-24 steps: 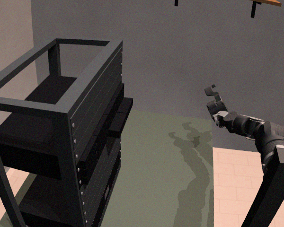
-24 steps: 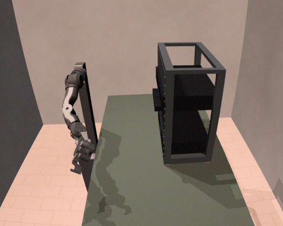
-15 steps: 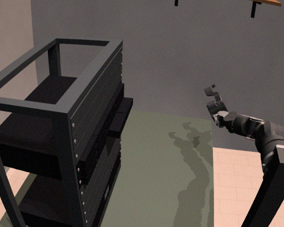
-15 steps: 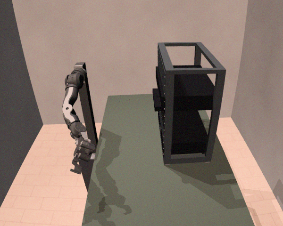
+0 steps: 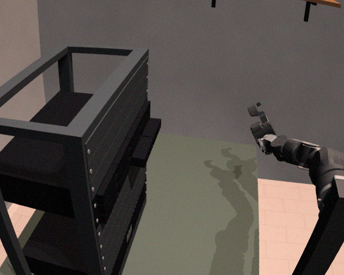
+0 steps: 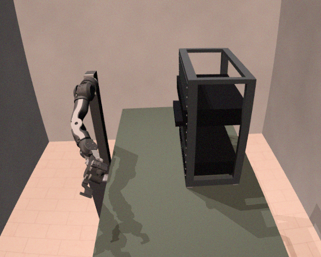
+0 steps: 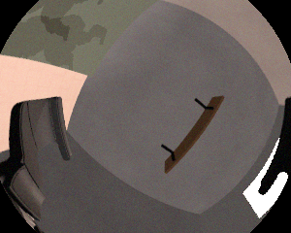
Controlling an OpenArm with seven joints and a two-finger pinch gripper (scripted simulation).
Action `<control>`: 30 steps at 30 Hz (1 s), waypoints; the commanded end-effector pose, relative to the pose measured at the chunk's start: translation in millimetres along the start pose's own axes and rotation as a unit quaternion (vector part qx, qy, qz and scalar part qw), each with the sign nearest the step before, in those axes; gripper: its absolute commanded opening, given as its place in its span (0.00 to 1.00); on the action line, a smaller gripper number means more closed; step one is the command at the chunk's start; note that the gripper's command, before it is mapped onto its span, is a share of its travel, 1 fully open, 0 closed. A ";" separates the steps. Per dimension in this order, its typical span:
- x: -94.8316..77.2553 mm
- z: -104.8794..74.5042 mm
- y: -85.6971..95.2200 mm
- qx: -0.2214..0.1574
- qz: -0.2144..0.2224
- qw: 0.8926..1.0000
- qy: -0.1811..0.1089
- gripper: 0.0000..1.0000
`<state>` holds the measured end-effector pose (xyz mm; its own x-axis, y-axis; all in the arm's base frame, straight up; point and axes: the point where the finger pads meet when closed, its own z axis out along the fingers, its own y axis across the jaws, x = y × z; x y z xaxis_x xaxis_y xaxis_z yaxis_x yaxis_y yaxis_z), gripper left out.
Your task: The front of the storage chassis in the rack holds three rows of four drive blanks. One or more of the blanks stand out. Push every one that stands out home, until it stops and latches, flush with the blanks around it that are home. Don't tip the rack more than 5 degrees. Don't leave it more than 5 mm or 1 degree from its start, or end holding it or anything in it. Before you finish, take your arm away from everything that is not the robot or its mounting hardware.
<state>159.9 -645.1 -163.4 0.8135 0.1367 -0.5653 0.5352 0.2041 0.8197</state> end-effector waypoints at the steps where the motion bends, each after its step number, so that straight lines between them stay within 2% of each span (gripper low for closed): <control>1: -0.9 0.5 1.3 -0.001 0.001 1.000 -0.001 1.00; 16: 2.0 -0.5 0.3 0.002 0.004 1.000 0.003 1.00; 20: 8.5 -2.6 0.9 0.004 0.011 1.000 0.013 1.00; 25: 24.6 -8.3 3.6 0.009 0.031 0.999 0.038 1.00; 27: 24.6 -8.3 3.6 0.009 0.031 0.999 0.038 1.00; 30: 38.6 -14.0 7.1 0.013 0.049 0.997 0.060 1.00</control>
<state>189.8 -625.8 -179.4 0.8252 0.2583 -0.5024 0.4724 0.1721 0.8644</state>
